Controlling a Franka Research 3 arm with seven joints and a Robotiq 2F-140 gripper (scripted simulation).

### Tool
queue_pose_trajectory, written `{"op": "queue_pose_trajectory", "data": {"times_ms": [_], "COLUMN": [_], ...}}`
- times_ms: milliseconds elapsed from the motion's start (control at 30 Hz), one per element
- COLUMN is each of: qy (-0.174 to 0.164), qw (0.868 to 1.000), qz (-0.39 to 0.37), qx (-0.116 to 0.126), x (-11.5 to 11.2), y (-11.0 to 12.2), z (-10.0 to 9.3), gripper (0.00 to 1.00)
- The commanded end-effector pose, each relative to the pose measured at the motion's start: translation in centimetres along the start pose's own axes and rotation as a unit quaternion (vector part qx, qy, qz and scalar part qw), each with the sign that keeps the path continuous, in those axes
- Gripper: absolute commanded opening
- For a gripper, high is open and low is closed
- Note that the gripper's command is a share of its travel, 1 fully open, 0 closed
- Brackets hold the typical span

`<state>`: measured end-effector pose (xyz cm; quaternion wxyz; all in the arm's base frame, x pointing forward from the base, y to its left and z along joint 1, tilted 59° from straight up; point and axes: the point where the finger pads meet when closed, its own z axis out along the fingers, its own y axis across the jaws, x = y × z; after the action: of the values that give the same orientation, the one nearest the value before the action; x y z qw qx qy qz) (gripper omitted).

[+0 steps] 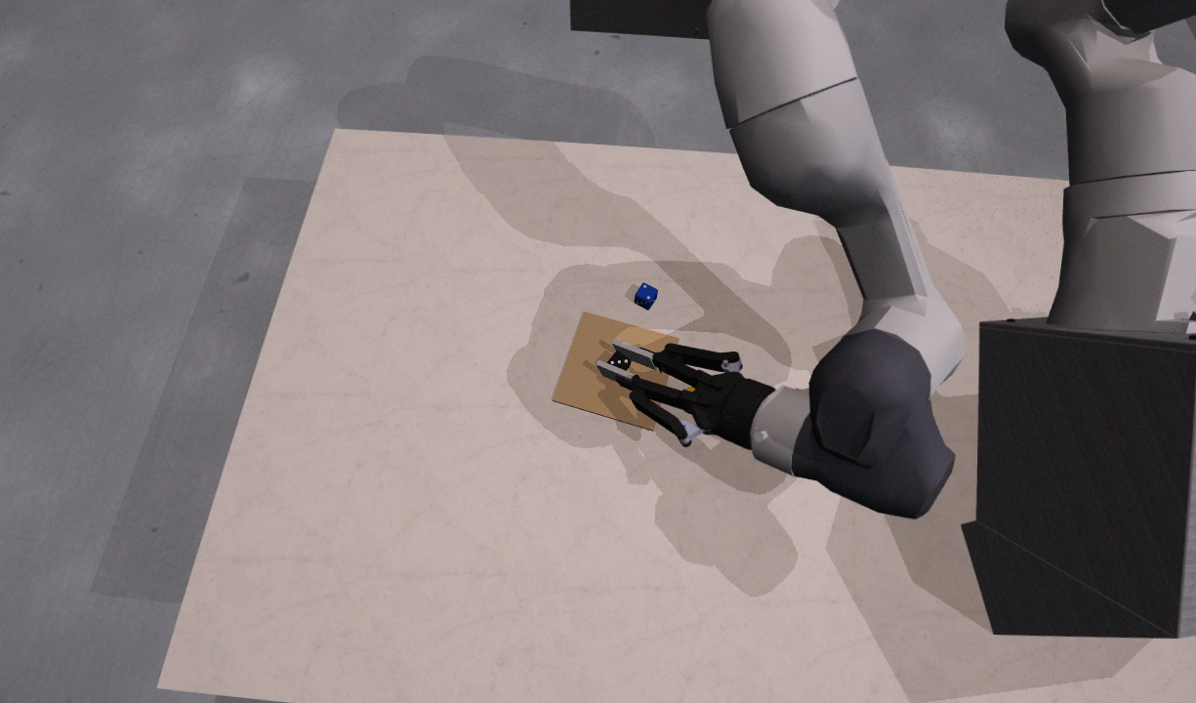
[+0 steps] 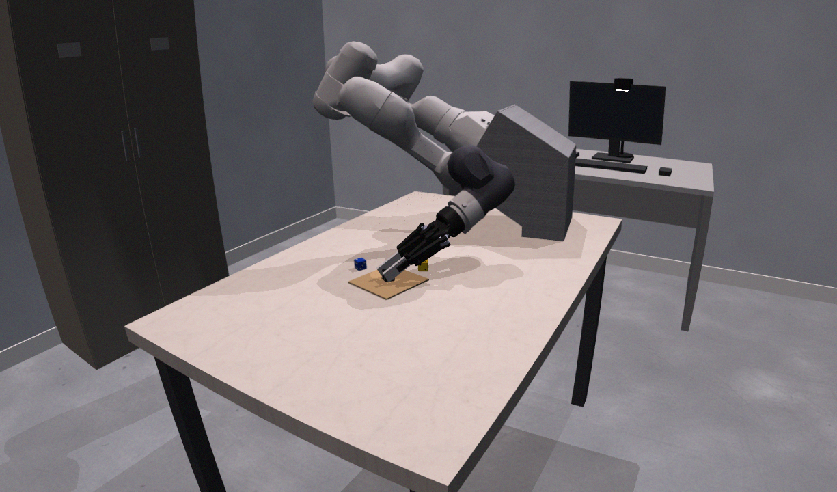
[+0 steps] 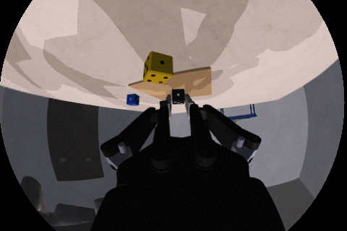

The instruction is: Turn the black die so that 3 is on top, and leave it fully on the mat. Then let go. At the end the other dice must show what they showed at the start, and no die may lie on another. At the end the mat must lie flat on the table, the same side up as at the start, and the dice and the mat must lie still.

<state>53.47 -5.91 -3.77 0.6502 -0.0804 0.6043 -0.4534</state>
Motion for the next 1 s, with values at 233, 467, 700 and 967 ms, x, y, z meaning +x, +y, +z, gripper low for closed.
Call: {"op": "queue_pose_trajectory", "data": {"times_ms": [233,467,700,967], "qy": [0.001,0.001,0.001,0.001], "qw": [1.000,1.000,1.000,1.000], "qz": [0.002,0.002,0.002,0.002], "qx": [0.000,0.000,0.000,0.000], "x": [0.14,0.14,0.14,0.14], "y": [0.01,0.01,0.01,0.01], "z": [0.12,0.12,0.12,0.12], "gripper": [0.25,0.25,0.25,0.25]}}
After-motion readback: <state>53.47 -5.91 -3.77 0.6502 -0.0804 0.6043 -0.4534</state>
